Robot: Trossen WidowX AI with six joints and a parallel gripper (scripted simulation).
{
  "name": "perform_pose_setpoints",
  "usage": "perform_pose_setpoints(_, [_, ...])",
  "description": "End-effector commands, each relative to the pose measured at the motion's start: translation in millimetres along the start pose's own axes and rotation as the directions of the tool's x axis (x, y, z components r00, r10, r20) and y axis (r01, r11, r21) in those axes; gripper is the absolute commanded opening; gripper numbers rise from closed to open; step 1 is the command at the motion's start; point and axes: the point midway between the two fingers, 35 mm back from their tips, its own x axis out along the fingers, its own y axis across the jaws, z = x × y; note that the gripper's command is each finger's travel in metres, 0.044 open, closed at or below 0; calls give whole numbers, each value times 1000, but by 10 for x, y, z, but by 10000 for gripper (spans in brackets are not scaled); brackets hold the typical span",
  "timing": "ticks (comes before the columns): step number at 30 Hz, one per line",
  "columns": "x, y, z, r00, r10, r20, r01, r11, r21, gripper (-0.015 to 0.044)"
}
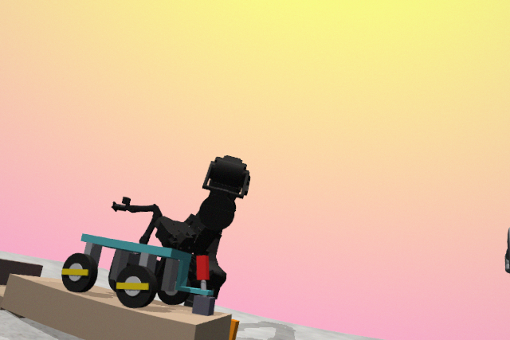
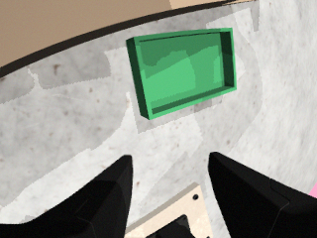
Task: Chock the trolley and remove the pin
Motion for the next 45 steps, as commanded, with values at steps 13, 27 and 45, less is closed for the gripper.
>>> perform_pose_setpoints(13, [-382, 492, -136, 975, 220, 6, -174, 751, 637, 190])
perform_pose_setpoints(27, [-753, 858, -374, 919, 392, -32, -88, 284, 955, 190])
perform_pose_setpoints(45, [-807, 1031, -496, 889, 453, -59, 18, 94, 995, 190])
